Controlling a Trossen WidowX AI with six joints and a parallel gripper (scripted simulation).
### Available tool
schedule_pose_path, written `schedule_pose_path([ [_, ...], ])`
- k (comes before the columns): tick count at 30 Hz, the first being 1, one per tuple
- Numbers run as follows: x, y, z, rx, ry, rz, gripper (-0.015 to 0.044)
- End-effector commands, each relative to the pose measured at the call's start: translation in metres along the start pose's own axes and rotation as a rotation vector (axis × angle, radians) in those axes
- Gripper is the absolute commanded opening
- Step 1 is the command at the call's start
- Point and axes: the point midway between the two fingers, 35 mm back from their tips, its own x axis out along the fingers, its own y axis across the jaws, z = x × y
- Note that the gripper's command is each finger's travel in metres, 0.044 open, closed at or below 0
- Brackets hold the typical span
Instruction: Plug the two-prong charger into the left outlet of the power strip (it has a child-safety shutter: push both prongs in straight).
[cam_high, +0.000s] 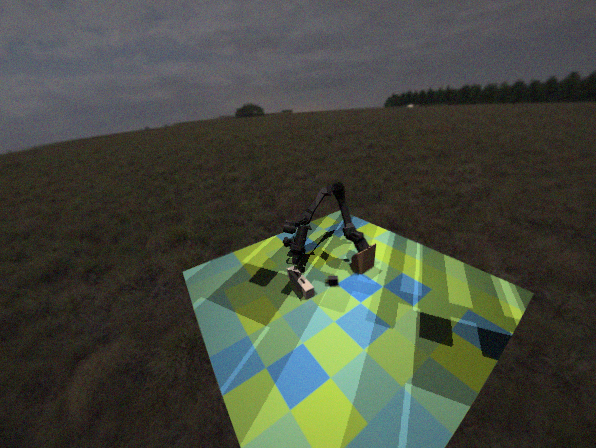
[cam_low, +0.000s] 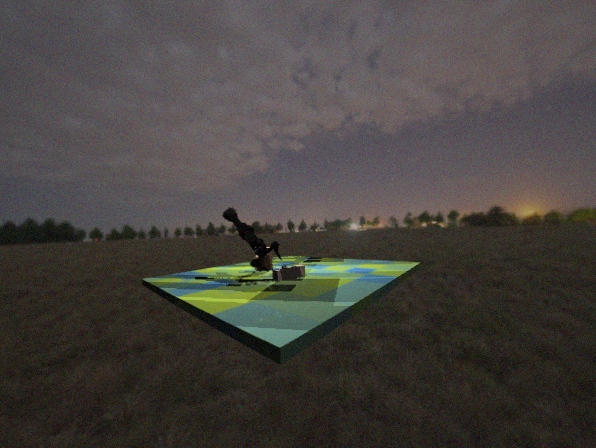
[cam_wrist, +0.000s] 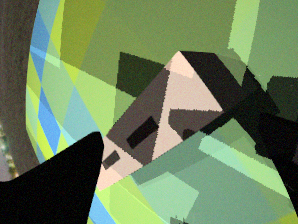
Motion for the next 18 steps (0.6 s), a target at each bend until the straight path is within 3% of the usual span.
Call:
schedule_pose_path([
  [1,0.009,0.011,-0.018,0.029,0.074,-0.019,0.044],
  [18,0.025,0.044,-0.084,0.092,0.292,-0.151,0.044],
])
